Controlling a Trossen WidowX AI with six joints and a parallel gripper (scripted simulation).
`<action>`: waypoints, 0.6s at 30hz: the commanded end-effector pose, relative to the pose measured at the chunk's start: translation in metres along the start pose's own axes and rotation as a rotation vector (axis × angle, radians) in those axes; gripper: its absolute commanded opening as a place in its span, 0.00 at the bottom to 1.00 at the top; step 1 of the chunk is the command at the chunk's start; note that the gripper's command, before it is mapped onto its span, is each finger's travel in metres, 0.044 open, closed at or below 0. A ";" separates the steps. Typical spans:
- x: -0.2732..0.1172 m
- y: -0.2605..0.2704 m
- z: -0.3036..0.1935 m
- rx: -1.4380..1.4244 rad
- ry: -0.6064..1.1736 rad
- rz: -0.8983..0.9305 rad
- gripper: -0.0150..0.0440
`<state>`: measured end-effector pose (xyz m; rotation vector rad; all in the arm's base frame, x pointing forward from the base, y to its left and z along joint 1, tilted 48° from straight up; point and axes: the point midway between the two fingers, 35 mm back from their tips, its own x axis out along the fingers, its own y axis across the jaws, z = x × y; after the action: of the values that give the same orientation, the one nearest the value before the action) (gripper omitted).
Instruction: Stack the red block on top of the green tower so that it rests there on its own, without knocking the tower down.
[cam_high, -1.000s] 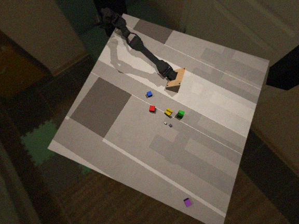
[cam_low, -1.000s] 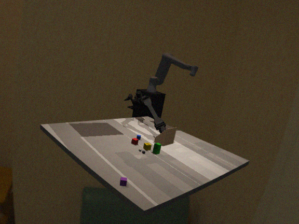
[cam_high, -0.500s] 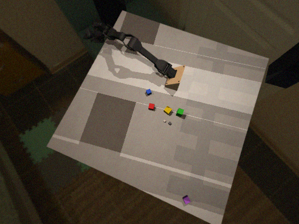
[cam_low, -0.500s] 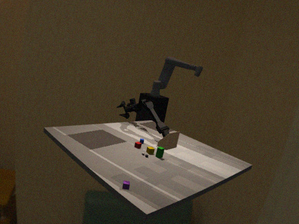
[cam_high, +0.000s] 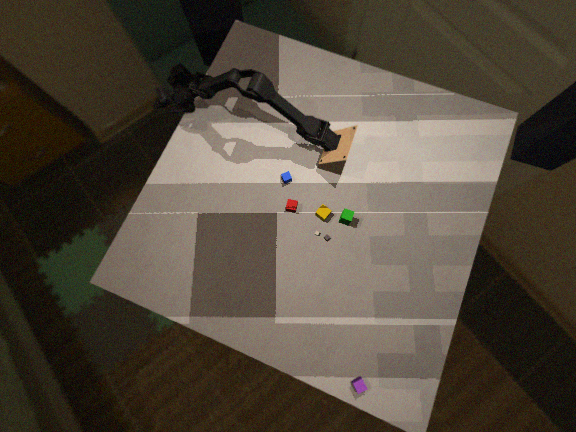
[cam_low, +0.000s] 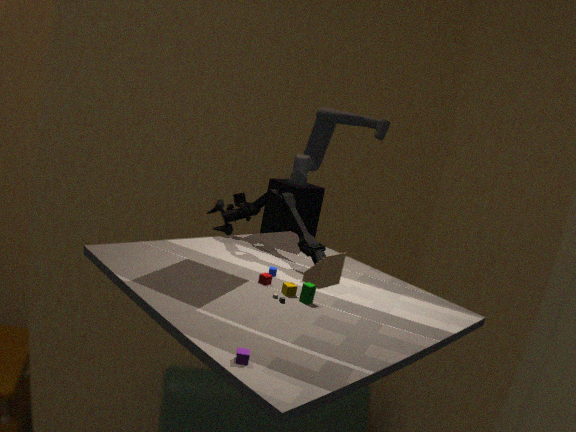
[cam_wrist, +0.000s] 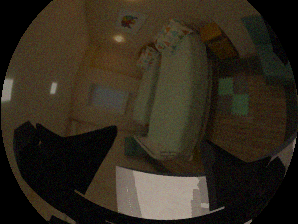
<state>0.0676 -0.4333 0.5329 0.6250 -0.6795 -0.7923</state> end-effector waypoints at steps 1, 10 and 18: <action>0.008 0.006 -0.032 0.007 0.042 -0.017 1.00; 0.021 0.020 -0.107 -0.002 0.152 -0.071 1.00; 0.021 0.028 -0.176 -0.046 0.268 -0.137 1.00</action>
<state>0.2029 -0.4001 0.4658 0.7200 -0.4345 -0.8167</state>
